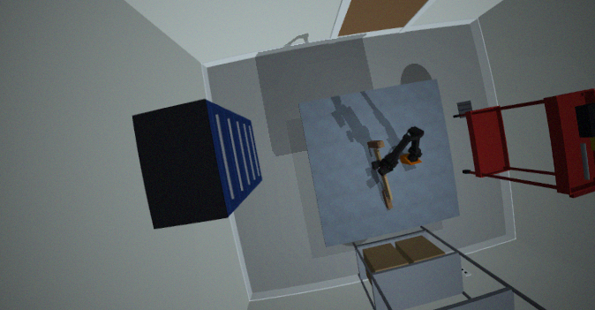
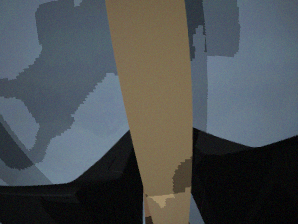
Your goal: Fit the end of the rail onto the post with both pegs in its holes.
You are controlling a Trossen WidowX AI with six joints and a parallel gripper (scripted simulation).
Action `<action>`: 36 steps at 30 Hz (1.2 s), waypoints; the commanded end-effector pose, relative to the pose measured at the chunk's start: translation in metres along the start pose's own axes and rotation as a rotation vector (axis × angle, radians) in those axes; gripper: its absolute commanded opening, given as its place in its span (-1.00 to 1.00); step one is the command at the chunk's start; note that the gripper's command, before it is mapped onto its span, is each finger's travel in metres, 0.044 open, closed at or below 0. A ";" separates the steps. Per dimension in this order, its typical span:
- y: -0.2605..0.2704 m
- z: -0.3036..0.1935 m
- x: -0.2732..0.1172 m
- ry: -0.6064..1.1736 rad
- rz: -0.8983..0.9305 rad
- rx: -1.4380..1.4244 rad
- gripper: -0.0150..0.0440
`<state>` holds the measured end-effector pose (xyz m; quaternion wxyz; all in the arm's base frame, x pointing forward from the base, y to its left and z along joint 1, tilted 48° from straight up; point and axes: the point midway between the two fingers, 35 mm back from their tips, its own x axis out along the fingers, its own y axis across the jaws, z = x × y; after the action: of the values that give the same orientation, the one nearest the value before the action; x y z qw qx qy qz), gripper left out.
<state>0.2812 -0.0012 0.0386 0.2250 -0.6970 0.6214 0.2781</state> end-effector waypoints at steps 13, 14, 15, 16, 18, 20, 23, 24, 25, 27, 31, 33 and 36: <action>0.000 -0.007 -0.003 -0.003 -0.008 0.001 -0.49; 0.000 -0.007 -0.003 -0.003 -0.008 0.001 -0.49; 0.000 -0.008 -0.003 -0.003 -0.008 0.001 -0.49; 0.000 -0.008 -0.003 -0.003 -0.008 0.001 -0.49; 0.000 -0.009 -0.003 -0.003 -0.008 0.001 -0.49; 0.000 -0.009 -0.003 -0.003 -0.008 0.001 -0.49; 0.000 -0.010 -0.003 -0.003 -0.008 0.001 -0.49; 0.000 -0.011 -0.003 -0.003 -0.008 0.001 -0.49; 0.000 -0.011 -0.003 -0.002 -0.008 0.001 -0.49; 0.000 -0.011 -0.003 -0.002 -0.008 0.001 -0.49; 0.000 -0.013 -0.003 -0.002 -0.008 0.001 -0.49; 0.000 -0.013 -0.003 -0.002 -0.008 0.001 -0.49; 0.000 -0.014 -0.003 -0.002 -0.008 0.001 -0.49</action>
<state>0.2823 -0.0087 0.0470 0.2249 -0.6970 0.6215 0.2781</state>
